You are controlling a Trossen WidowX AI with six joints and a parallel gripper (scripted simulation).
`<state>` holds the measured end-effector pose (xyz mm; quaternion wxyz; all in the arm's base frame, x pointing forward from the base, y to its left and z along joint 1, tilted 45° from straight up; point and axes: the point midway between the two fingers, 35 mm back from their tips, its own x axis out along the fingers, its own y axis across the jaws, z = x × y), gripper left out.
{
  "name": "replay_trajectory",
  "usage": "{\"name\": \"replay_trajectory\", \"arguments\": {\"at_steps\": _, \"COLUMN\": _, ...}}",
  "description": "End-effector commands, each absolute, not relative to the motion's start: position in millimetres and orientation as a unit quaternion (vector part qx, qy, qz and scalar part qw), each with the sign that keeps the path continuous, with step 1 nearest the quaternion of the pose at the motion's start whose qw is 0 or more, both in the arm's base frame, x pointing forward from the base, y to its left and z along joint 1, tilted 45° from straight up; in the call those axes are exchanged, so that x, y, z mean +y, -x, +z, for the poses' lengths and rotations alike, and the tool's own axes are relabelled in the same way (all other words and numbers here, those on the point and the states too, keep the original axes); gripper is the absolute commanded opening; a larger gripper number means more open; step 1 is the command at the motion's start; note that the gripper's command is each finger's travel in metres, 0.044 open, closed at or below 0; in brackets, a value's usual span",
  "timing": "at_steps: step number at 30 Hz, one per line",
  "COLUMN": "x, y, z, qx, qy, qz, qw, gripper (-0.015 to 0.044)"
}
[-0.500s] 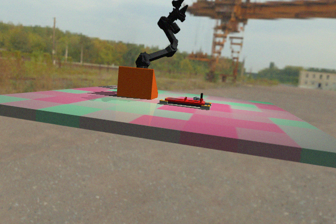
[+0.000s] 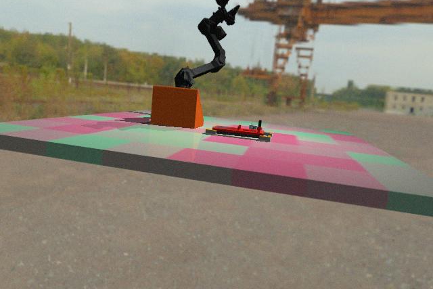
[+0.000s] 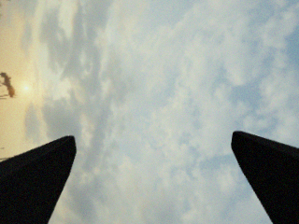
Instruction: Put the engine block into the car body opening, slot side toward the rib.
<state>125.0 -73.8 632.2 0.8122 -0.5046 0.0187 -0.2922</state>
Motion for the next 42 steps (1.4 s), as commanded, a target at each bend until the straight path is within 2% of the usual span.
{"name": "replay_trajectory", "arguments": {"at_steps": 1, "x": -85.2, "y": -115.1, "z": 636.6, "qx": -0.012, "qy": 0.491, "qz": -0.28, "qw": 0.825, "gripper": 0.044}}
{"name": "replay_trajectory", "arguments": {"at_steps": 17, "x": -110.8, "y": -109.7, "z": 640.2, "qx": -0.079, "qy": 0.457, "qz": -0.221, "qw": 0.858, "gripper": 0.044}}
{"name": "replay_trajectory", "arguments": {"at_steps": 32, "x": -163.5, "y": -111.0, "z": 638.2, "qx": -0.156, "qy": 0.373, "qz": -0.204, "qw": 0.892, "gripper": 0.044}}
{"name": "replay_trajectory", "arguments": {"at_steps": 42, "x": -203.6, "y": -129.8, "z": 619.7, "qx": -0.158, "qy": 0.336, "qz": -0.187, "qw": 0.909, "gripper": 0.044}}
